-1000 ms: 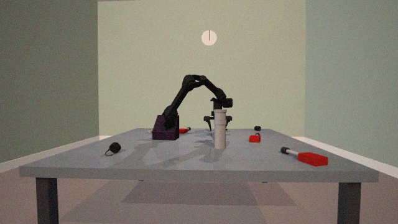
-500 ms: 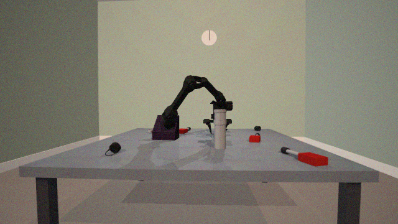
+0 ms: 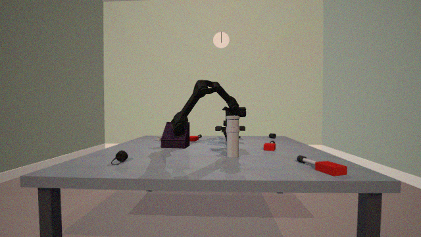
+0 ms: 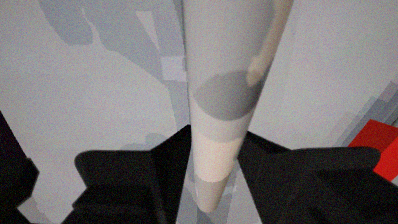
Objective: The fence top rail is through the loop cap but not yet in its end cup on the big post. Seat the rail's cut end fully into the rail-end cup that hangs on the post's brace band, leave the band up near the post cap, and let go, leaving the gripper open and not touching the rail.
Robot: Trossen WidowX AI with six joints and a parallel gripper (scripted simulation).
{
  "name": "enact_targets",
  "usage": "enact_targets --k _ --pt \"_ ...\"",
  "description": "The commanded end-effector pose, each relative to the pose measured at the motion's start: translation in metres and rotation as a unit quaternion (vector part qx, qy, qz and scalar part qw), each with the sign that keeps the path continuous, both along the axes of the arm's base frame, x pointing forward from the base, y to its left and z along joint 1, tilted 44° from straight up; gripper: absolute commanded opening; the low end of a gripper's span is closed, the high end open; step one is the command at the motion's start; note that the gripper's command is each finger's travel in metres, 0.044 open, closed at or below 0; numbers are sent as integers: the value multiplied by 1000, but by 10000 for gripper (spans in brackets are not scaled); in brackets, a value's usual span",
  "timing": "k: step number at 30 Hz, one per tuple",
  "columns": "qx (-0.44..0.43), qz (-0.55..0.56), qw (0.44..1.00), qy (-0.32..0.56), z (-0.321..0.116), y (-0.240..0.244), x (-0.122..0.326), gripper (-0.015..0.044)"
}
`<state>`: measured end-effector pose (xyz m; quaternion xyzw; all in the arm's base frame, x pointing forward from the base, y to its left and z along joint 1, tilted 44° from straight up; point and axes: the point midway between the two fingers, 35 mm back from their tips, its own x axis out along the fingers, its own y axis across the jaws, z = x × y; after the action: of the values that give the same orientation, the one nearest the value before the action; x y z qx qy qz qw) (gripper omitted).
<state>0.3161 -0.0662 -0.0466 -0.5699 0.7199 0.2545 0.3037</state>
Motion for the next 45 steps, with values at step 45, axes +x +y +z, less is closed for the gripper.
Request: enact_targets --k 45 --pt "-130 6 991 43 75 25 14 0"
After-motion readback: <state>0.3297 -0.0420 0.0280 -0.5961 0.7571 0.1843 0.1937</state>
